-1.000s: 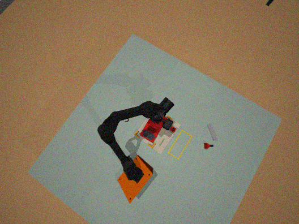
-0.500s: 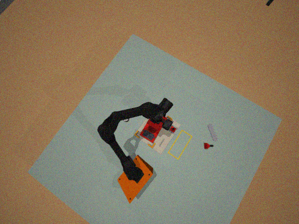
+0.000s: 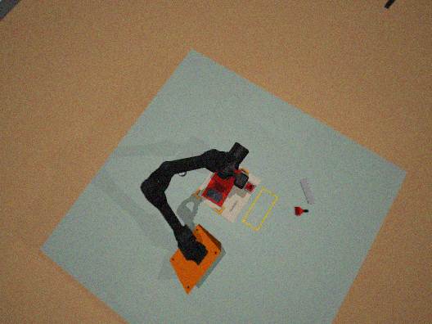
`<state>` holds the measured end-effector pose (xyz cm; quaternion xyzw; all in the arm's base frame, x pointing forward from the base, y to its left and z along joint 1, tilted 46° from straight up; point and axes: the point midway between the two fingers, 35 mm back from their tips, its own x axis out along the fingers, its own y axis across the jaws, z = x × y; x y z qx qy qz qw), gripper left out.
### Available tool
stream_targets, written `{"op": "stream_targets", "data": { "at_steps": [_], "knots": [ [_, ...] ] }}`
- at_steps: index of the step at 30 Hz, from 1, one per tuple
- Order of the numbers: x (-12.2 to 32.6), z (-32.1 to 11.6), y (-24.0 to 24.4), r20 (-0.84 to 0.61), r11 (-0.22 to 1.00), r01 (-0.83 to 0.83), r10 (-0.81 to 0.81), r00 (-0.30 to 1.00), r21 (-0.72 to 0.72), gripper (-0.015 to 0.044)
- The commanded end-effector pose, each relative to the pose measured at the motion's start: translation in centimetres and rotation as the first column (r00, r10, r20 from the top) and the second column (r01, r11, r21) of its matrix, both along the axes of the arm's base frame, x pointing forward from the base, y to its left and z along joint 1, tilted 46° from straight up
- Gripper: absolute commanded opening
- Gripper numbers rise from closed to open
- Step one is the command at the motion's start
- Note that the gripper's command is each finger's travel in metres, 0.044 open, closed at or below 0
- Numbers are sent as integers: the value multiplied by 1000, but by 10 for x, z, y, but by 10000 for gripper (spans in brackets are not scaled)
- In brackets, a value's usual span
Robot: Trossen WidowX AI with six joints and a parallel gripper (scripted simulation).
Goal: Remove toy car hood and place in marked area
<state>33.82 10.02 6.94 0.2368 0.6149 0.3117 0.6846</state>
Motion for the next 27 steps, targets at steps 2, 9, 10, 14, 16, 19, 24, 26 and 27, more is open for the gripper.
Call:
{"op": "stream_targets", "data": {
  "at_steps": [2,9,10,14,16,19,24,26,27],
  "knots": [
    [-1,-2,3,-4,1000,-1,1,1000,5,440],
    [-1,-3,5,-4,1000,-1,1,1000,5,440],
    [-1,-4,6,-4,1000,-1,1,1000,5,440],
    [-1,-5,7,-4,1000,-1,1,1000,5,440],
    [-1,-6,8,-4,1000,-1,1,1000,5,440],
    [-1,-7,9,-4,1000,-1,1,1000,5,440],
    [0,-9,11,-4,1000,-1,1,1000,5,440],
    [0,-9,11,-4,1000,-1,1,1000,5,440],
    [0,-10,12,-4,1000,-1,1,1000,5,440]
  ]
}}
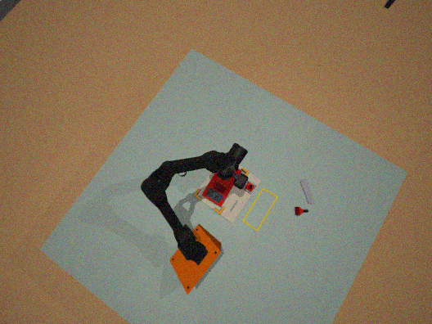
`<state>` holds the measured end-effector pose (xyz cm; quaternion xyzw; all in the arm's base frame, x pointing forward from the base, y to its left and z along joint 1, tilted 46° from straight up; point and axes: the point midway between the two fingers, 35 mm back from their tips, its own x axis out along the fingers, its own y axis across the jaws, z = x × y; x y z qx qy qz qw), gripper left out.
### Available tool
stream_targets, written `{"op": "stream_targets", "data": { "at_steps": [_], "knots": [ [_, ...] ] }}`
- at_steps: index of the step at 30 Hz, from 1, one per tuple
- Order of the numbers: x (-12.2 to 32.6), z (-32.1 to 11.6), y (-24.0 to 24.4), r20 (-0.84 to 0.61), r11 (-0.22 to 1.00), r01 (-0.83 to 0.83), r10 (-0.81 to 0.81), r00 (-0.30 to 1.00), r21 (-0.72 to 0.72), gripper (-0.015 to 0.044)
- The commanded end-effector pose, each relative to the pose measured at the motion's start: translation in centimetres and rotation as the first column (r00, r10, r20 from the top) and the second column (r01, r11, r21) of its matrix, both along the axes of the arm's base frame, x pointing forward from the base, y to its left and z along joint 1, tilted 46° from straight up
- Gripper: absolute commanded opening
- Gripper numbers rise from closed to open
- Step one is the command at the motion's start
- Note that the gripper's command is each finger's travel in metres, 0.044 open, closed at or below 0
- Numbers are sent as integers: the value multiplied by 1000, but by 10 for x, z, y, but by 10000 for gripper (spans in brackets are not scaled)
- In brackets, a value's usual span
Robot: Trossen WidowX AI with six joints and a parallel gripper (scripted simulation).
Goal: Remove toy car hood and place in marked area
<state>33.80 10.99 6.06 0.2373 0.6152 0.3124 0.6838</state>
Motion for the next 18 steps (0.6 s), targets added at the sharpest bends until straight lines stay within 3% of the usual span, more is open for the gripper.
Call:
{"op": "stream_targets", "data": {
  "at_steps": [1,14,18],
  "knots": [
    [0,-1,2,-2,1000,0,0,1000,3,440],
    [0,-5,7,-2,1000,0,0,1000,4,440],
    [0,-5,5,0,1000,0,0,1000,1,355]
  ]
}}
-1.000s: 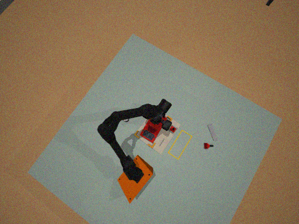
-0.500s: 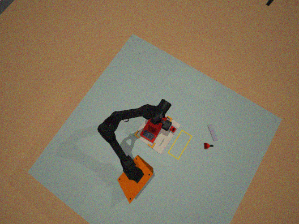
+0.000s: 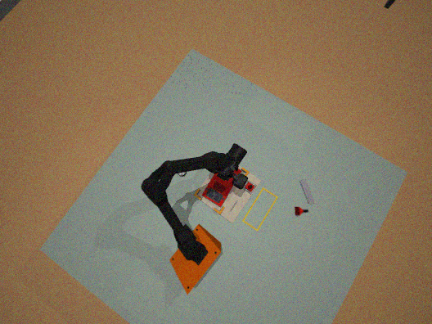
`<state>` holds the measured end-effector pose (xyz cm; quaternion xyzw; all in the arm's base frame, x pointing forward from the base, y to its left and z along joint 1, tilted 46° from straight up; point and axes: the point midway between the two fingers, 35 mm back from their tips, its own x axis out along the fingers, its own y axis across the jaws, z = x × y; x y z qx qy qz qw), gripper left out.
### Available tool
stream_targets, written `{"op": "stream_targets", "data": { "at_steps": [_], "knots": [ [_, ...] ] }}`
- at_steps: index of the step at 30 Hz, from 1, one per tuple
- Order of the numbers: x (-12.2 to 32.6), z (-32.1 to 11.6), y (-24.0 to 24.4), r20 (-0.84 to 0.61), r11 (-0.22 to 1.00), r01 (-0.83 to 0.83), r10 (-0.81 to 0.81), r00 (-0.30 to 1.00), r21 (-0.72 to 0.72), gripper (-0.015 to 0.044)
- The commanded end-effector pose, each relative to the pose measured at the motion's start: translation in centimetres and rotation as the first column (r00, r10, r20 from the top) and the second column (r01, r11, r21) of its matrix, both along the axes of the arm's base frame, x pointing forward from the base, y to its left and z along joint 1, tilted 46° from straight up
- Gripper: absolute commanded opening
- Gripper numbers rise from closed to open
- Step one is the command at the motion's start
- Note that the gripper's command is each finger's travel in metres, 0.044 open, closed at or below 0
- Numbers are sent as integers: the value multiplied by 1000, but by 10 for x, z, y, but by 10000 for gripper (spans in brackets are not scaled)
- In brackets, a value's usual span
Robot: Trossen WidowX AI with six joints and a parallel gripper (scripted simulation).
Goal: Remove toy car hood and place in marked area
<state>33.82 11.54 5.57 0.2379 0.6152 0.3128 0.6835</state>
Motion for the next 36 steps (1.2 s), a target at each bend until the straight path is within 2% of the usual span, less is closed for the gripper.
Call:
{"op": "stream_targets", "data": {
  "at_steps": [1,9,20,36],
  "knots": [
    [0,0,0,1,1000,0,0,1000,0,348],
    [0,0,0,1,1000,0,0,1000,0,295],
    [0,4,-4,0,1000,0,0,1000,-1,6],
    [0,11,-12,0,1000,0,0,1000,-1,0]
  ]
}}
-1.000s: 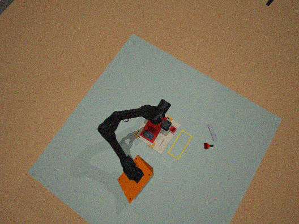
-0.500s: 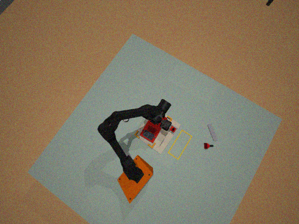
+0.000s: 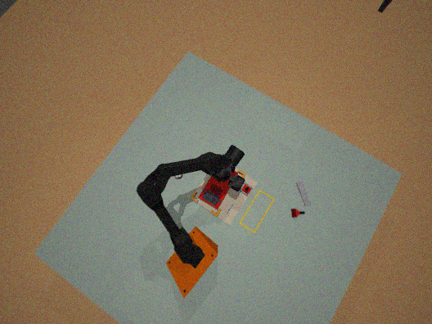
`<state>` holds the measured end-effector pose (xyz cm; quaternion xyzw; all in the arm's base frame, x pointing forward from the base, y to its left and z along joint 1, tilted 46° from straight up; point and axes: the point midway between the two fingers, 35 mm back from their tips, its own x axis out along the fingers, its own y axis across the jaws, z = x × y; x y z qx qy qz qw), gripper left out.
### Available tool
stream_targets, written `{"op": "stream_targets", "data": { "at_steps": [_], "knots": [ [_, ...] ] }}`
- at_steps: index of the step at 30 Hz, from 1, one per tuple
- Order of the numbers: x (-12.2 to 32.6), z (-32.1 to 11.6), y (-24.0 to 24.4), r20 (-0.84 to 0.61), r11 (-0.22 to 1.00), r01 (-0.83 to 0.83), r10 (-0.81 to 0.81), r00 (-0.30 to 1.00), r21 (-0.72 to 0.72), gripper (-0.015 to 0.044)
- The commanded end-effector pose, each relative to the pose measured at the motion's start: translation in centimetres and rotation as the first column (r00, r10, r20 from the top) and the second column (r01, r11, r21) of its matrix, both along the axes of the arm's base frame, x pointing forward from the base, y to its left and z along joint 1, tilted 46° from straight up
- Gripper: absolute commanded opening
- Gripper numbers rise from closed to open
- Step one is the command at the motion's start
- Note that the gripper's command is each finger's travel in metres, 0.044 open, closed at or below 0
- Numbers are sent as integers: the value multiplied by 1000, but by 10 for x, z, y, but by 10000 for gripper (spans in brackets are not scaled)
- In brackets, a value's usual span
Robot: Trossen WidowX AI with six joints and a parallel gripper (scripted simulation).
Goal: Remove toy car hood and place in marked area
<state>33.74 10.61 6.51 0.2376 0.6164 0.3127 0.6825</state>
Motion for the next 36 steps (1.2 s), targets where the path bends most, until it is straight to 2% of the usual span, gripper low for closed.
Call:
{"op": "stream_targets", "data": {
  "at_steps": [1,18,29,36],
  "knots": [
    [0,2,-3,3,1000,2,-2,1000,0,0],
    [0,11,-12,2,1000,2,-2,1000,0,0],
    [-2,41,-44,1,1000,2,-2,1000,-1,0],
    [4,13,-64,-1,1000,11,-11,1000,-13,0]
  ]
}}
